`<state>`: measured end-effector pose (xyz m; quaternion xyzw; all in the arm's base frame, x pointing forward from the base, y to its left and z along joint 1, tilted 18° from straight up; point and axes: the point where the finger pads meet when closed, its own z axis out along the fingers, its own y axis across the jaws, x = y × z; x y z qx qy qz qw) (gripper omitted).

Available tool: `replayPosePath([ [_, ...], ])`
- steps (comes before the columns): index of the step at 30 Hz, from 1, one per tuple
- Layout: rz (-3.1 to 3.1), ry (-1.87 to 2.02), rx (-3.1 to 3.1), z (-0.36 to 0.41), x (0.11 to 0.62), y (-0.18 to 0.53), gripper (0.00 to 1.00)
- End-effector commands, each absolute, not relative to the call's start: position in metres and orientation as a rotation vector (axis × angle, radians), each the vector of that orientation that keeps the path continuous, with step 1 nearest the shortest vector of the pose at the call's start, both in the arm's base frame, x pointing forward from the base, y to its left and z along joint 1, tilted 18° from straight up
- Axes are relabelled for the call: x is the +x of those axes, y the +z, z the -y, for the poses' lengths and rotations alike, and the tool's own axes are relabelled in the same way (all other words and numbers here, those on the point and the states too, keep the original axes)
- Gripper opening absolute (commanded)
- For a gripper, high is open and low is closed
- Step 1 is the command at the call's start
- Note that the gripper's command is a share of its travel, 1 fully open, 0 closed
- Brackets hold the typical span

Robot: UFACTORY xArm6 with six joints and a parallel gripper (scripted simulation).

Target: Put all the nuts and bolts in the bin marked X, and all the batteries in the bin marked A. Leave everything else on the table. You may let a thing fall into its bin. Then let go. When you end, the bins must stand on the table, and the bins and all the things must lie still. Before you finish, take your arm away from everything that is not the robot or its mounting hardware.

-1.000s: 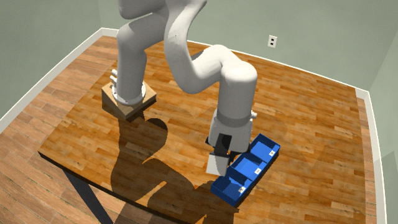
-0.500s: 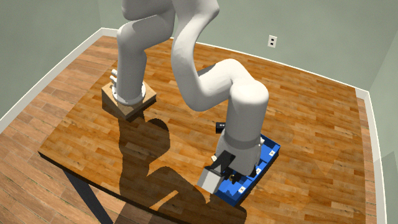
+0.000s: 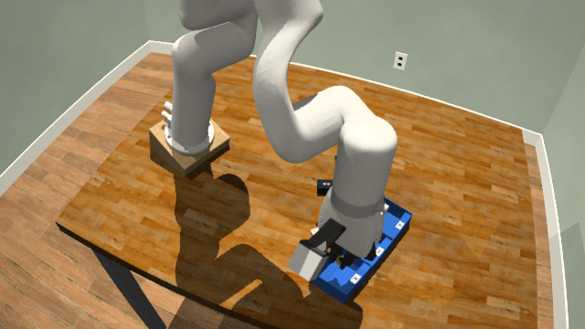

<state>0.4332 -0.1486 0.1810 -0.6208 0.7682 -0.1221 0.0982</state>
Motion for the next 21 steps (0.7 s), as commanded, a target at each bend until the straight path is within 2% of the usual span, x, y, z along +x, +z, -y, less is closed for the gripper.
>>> replayPosePath([
  [1, -2.272, -0.366, -1.835, 0.148, 0.433, 0.182, 0.0],
  [21, -2.272, -0.366, -1.835, 0.148, 0.436, 0.171, 0.0],
])
